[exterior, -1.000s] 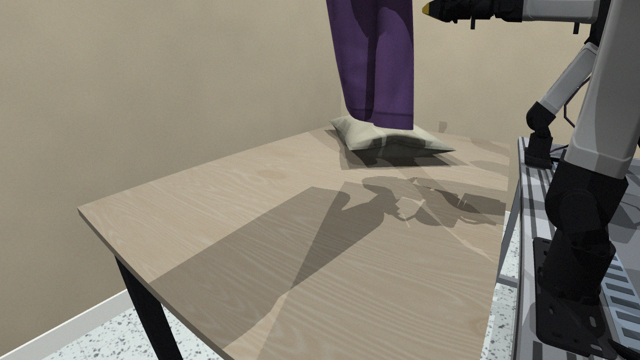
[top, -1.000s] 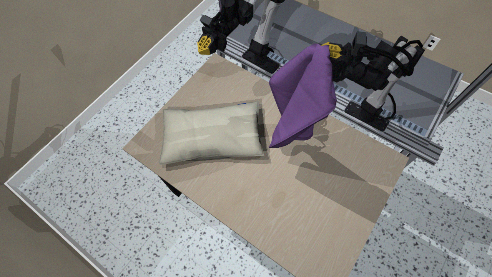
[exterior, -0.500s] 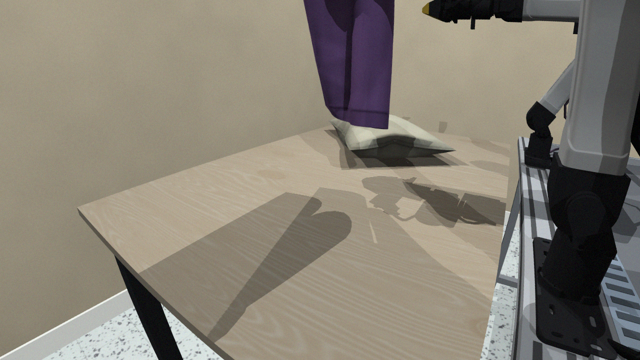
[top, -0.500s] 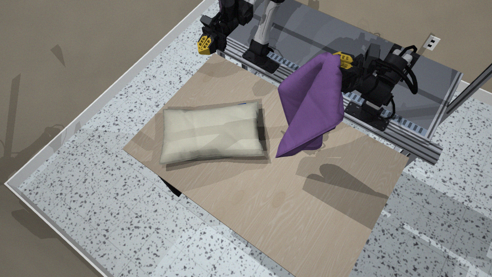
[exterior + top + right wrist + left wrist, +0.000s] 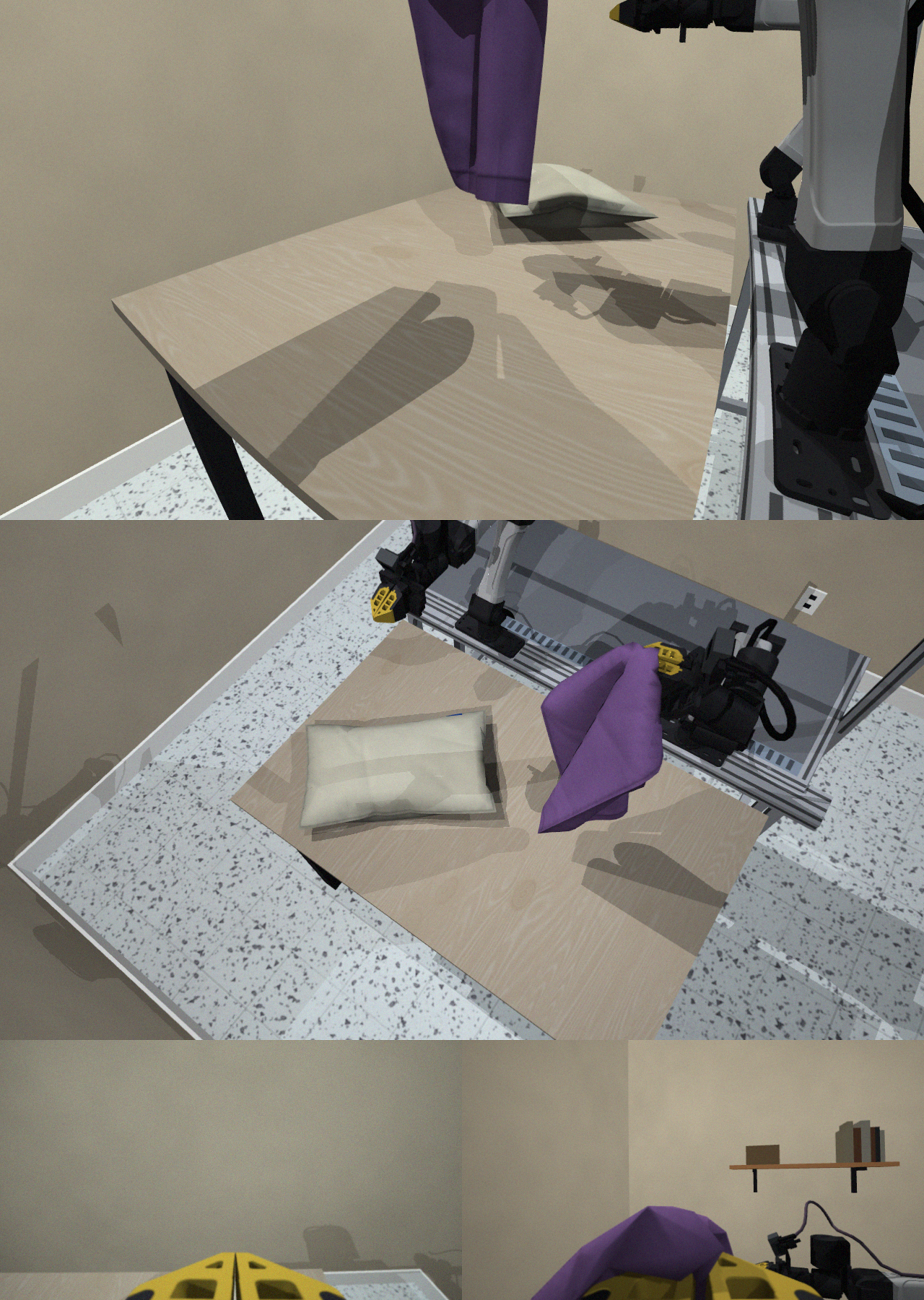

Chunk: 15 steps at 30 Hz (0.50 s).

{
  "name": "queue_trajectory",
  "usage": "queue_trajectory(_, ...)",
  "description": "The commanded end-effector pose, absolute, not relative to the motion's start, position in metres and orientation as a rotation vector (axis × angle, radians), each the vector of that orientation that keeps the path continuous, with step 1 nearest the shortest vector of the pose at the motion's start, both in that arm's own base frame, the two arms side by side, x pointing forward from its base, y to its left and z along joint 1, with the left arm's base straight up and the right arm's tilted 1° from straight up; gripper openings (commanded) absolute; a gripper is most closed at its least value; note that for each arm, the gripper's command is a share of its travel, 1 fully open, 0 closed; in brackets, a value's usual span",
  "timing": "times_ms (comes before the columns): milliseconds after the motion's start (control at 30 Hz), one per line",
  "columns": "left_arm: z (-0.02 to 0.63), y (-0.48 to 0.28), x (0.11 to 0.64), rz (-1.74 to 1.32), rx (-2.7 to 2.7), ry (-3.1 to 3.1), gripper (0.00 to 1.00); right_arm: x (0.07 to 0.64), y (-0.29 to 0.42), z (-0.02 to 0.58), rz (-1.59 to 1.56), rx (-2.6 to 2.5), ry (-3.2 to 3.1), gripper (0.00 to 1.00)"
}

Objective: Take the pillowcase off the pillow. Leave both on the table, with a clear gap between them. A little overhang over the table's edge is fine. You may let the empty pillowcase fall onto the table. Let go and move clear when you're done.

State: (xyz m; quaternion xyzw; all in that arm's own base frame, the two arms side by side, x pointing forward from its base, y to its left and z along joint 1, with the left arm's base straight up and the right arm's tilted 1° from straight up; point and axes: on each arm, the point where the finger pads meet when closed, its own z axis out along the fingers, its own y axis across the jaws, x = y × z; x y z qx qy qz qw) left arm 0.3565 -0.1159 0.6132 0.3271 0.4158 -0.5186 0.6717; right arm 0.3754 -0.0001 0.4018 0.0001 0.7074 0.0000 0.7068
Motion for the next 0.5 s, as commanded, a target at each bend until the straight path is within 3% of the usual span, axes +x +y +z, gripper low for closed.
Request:
queue_trajectory(0, 0.609, -0.106, 0.353, -1.178, 0.790, 0.925, 0.00, 0.377, 0.006, 0.399, 0.010, -0.026, 1.590, 0.03)
queue_trajectory(467, 0.616, -0.101, 0.348, -1.161, 0.752, 0.921, 0.00, 0.377, 0.006, 0.399, 0.010, -0.026, 1.590, 0.03)
